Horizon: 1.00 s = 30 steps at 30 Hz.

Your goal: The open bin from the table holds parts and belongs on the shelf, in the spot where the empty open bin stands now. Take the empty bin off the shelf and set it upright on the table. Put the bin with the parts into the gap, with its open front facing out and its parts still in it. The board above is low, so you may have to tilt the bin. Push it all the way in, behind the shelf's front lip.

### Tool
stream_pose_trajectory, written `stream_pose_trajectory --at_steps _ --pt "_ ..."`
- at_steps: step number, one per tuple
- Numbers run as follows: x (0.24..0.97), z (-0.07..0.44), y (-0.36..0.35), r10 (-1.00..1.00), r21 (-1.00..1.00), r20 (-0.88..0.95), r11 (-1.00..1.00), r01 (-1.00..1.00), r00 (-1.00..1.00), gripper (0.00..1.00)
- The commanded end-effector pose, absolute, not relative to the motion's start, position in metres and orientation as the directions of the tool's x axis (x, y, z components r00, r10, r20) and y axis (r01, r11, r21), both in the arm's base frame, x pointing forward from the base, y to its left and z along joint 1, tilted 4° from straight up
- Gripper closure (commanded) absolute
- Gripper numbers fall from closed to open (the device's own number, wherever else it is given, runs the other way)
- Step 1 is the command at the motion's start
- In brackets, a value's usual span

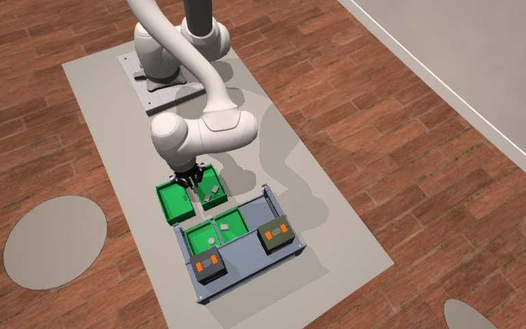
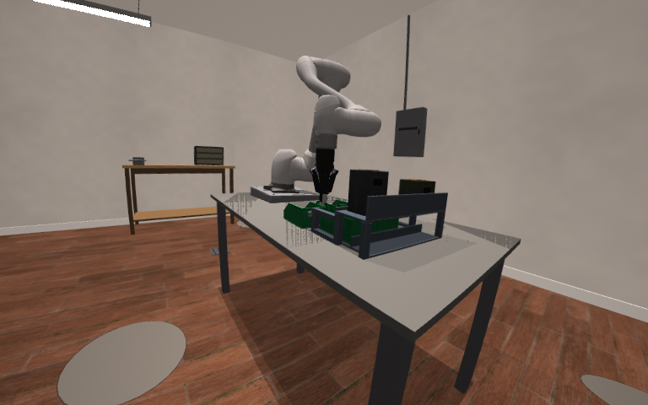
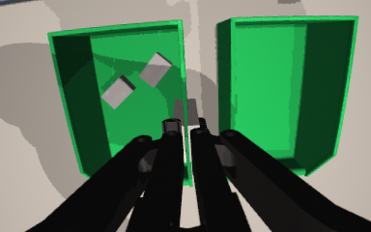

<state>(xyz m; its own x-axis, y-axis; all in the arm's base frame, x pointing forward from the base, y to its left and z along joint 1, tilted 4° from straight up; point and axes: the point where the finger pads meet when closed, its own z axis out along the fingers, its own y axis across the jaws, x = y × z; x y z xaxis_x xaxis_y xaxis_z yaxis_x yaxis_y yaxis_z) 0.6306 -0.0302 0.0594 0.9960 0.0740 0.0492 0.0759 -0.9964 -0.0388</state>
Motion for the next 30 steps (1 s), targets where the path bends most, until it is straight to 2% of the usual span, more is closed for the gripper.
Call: stream_pose_trajectory --at_steps 1,13,30 --pt "0.630 0.068 -0.030 0.074 -0.039 0.049 -0.996 0.076 0.996 0.90" --pt "0.629 0.091 -0.031 0.074 -0.039 0.049 -0.996 0.076 0.996 0.90" --pt "0.629 0.092 -0.030 0.074 -0.039 0.049 -0.996 0.076 0.996 0.90"
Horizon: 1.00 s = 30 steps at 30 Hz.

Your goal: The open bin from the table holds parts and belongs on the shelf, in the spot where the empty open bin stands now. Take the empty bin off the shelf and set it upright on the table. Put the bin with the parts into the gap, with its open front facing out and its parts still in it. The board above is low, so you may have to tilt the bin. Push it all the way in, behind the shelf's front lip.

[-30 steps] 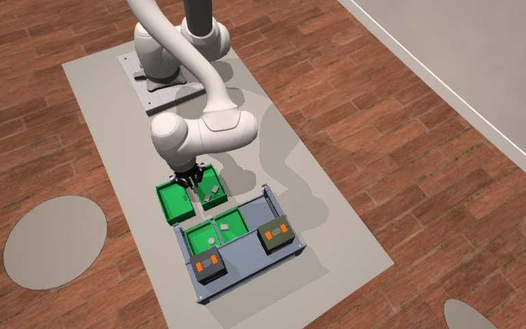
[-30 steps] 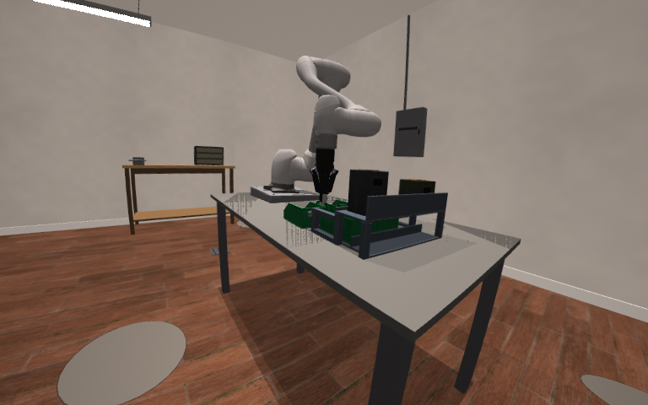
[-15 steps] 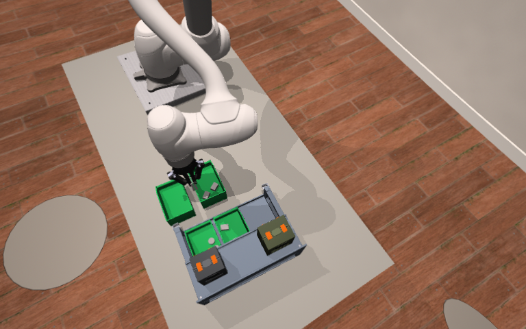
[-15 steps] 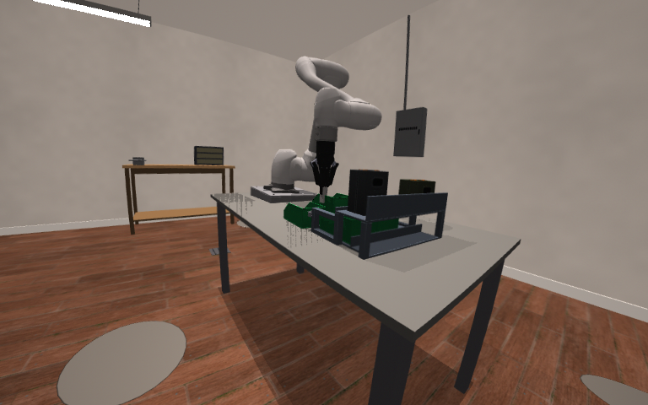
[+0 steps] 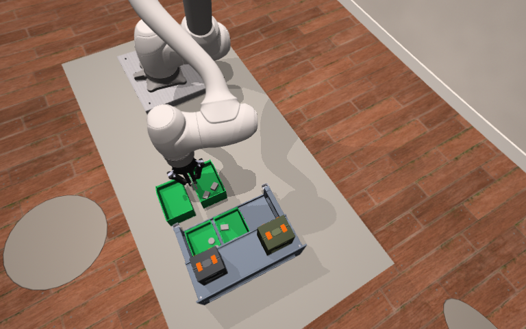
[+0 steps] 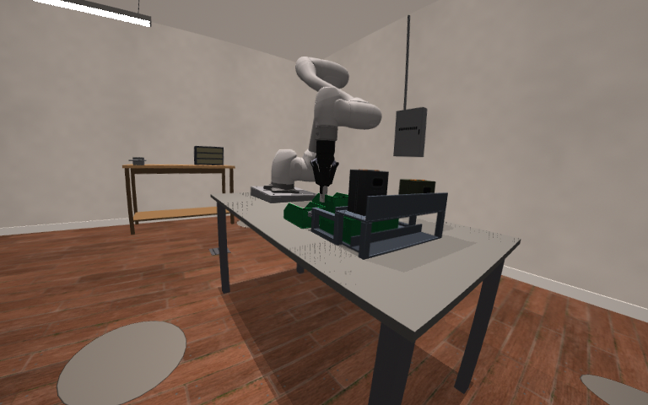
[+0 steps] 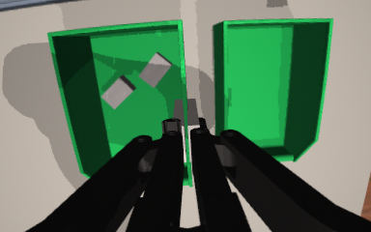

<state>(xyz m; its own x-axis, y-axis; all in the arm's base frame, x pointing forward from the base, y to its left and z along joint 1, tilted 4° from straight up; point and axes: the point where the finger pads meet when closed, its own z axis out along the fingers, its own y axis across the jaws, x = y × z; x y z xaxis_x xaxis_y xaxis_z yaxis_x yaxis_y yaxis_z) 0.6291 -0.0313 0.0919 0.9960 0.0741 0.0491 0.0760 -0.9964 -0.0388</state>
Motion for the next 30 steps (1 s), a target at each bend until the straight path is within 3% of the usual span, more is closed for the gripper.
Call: stream_pose_trajectory --at_steps 1,20,30 --pt "0.629 0.092 -0.028 0.074 -0.039 0.049 -0.996 0.076 0.996 0.90" --pt "0.611 0.093 0.091 0.073 -0.039 0.049 -0.996 0.075 0.996 0.90" --pt "0.609 0.093 0.101 0.073 -0.039 0.049 -0.996 0.075 0.996 0.90"
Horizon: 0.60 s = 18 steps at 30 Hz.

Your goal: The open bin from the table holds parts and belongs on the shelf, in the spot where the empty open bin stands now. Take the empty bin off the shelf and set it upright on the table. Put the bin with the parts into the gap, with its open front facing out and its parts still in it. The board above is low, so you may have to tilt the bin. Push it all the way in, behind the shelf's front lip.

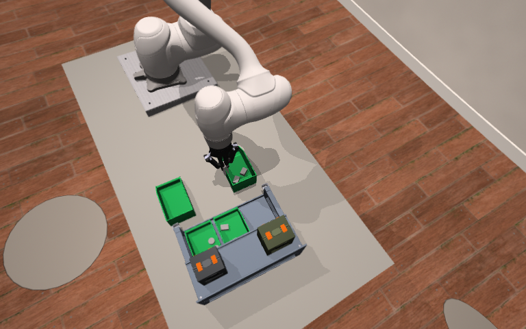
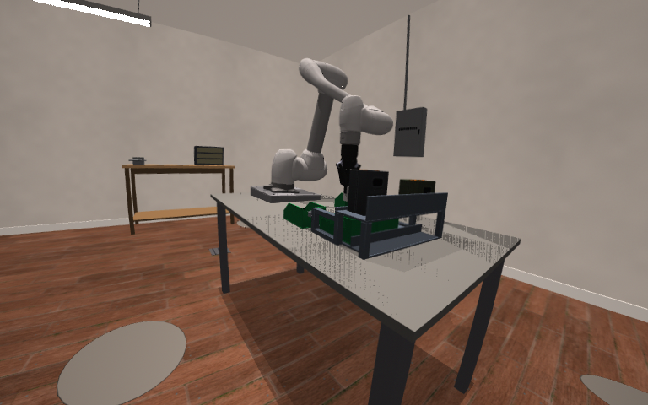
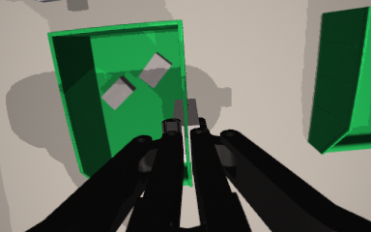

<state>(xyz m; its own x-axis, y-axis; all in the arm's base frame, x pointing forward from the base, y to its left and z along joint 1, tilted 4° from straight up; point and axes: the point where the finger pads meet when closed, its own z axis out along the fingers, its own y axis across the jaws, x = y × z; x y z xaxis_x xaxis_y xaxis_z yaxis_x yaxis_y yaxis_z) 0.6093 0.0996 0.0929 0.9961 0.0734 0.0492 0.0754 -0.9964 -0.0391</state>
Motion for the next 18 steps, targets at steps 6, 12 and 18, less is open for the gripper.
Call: stream_pose_trajectory --at_steps 6,12,18 --pt "0.609 0.093 0.101 0.073 -0.039 0.049 -0.996 0.075 0.996 0.90" --pt "0.618 0.093 0.101 0.073 -0.039 0.049 -0.996 0.075 0.996 0.90" --pt "0.636 0.094 0.103 0.073 -0.039 0.049 -0.996 0.075 0.996 0.90"
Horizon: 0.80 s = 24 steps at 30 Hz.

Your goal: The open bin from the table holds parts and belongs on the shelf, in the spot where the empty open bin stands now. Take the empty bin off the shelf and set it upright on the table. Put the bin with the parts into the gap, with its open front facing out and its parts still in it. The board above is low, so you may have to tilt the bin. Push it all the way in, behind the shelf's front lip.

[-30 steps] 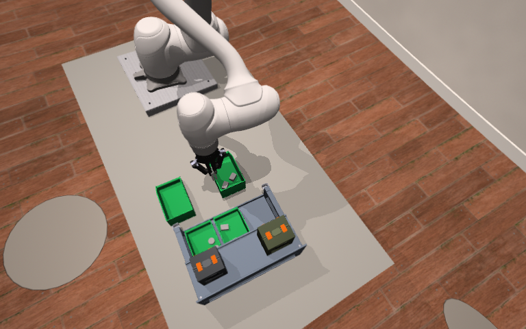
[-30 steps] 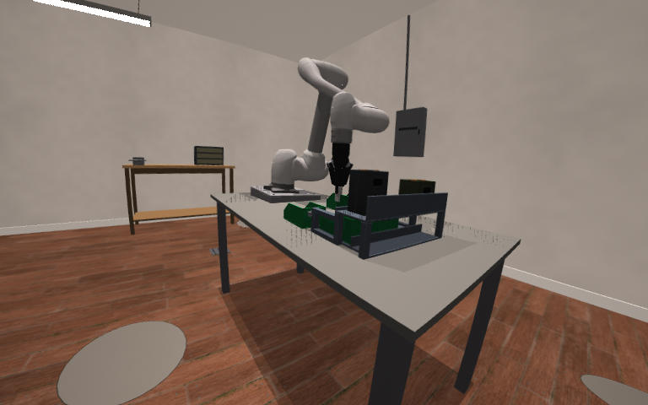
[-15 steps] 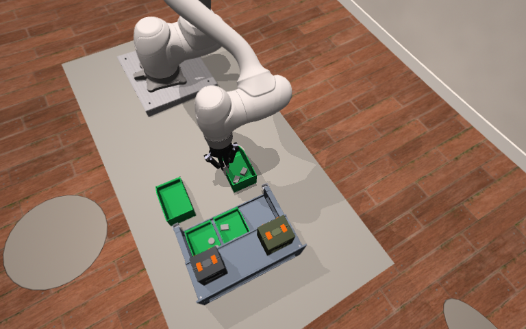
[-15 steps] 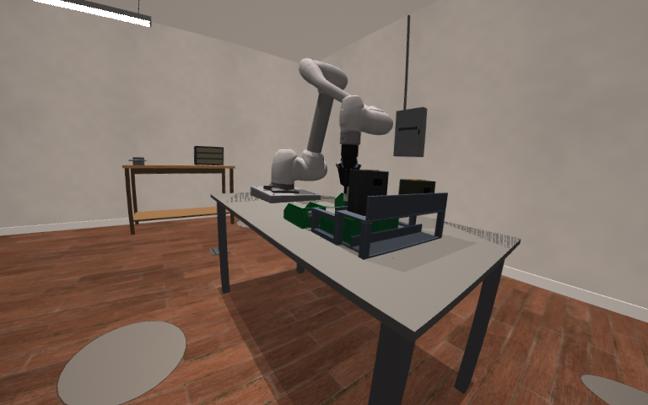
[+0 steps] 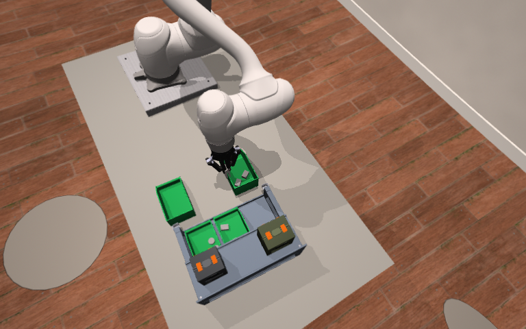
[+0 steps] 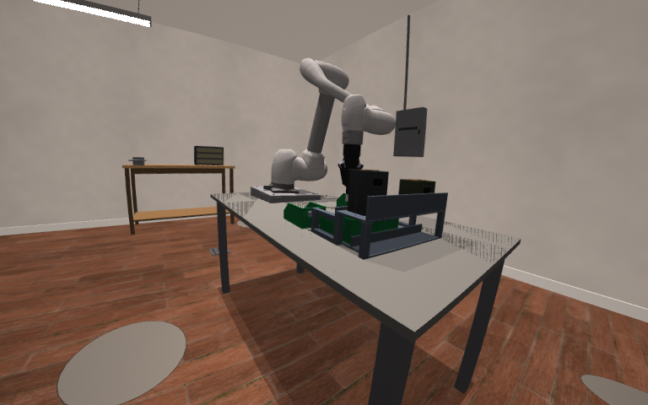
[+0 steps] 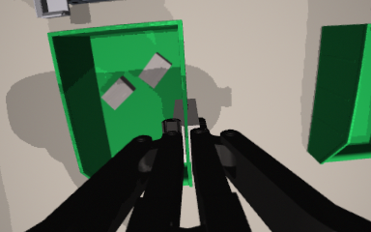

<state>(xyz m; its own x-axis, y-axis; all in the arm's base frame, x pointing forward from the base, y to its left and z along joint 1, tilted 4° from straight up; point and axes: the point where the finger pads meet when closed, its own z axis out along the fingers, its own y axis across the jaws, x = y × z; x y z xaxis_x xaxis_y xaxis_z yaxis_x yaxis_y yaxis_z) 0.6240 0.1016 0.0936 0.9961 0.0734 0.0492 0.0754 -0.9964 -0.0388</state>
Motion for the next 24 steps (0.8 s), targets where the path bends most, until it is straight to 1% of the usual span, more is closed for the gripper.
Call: stream_pose_trajectory --at_steps 1,19,24 --pt "0.641 0.095 0.103 0.073 -0.039 0.049 -0.996 0.075 0.996 0.90" --pt "0.649 0.095 0.104 0.073 -0.039 0.048 -0.996 0.075 0.996 0.90" --pt "0.651 0.097 0.104 0.075 -0.039 0.003 -0.996 0.075 0.997 0.90"
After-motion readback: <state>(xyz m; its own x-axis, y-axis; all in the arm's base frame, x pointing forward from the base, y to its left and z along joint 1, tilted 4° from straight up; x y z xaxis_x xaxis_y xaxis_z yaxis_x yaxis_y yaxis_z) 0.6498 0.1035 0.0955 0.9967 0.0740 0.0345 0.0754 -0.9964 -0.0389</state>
